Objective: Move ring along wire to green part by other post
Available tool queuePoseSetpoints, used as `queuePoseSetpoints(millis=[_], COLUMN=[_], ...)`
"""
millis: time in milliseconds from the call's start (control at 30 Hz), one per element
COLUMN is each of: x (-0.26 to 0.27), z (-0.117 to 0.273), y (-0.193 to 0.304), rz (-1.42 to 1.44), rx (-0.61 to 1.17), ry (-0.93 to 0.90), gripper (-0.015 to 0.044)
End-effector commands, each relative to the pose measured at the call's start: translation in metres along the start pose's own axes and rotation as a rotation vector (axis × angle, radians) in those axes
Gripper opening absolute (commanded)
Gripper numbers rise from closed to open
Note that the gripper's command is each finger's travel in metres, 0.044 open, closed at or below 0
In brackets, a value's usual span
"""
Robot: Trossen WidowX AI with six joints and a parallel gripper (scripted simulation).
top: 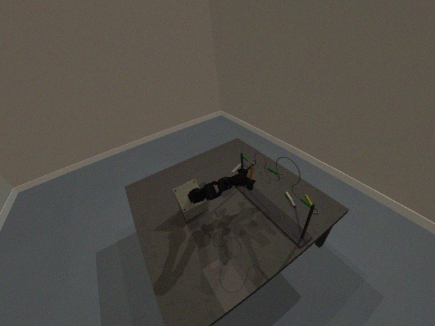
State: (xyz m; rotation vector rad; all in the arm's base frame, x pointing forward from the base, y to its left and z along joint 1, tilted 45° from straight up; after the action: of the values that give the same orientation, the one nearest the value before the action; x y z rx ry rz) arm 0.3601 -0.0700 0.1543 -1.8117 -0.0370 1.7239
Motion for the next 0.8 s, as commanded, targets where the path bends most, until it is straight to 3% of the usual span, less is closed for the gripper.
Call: queuePoseSetpoints(millis=[0,767], x=[0.015,0.059], z=[0.002,0.013], y=[0.001,-0.007], rz=[-0.074,-0.255], rx=[0.018,0.042], ry=[-0.038,-0.121], gripper=[-0.0150,-0.0150])
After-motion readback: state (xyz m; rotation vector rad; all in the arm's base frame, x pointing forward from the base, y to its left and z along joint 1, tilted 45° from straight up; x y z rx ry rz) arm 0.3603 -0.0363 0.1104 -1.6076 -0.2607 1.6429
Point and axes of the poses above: the point midway between the two fingers, 35 mm back from their tips, its own z axis back along the fingers, its own x axis across the jaws, y = z × x, the point moved 2 cm from there along z, back along the fingers, and after that the axes turned 1 degree about -z, right-handed, at the moved point
